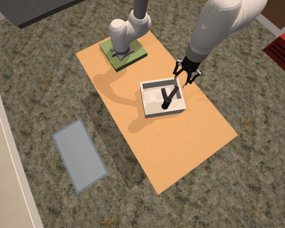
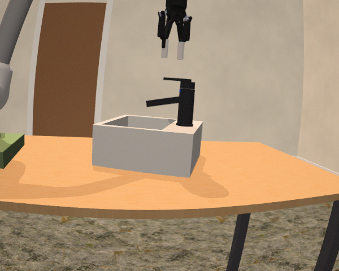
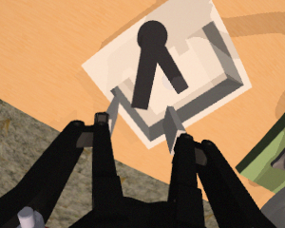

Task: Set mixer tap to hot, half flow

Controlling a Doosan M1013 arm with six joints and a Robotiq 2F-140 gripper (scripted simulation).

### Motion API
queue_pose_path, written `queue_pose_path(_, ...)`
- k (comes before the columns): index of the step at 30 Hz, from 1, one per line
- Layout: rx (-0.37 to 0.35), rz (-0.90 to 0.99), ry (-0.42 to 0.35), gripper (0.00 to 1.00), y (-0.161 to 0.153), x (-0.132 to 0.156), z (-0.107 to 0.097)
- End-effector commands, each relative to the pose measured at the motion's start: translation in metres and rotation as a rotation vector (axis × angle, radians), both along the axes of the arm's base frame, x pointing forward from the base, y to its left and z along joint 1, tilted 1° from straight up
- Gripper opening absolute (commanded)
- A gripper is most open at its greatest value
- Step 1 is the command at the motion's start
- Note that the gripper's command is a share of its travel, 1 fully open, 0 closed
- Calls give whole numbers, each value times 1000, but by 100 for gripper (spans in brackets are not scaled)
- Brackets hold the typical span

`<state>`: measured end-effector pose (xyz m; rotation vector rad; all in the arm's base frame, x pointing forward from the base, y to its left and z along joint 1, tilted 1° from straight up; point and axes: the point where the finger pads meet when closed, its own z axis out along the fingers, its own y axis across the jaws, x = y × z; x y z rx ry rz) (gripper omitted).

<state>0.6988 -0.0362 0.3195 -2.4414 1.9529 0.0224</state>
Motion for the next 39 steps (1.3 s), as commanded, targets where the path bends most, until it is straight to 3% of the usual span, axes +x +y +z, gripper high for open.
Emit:
queue_pose_path(1,0,0,0,39,0,0,0)
queue_pose_path(16,0,0,0,39,0,0,-5)
queue_pose_path(39,0,0,0,39,1,0,-37)
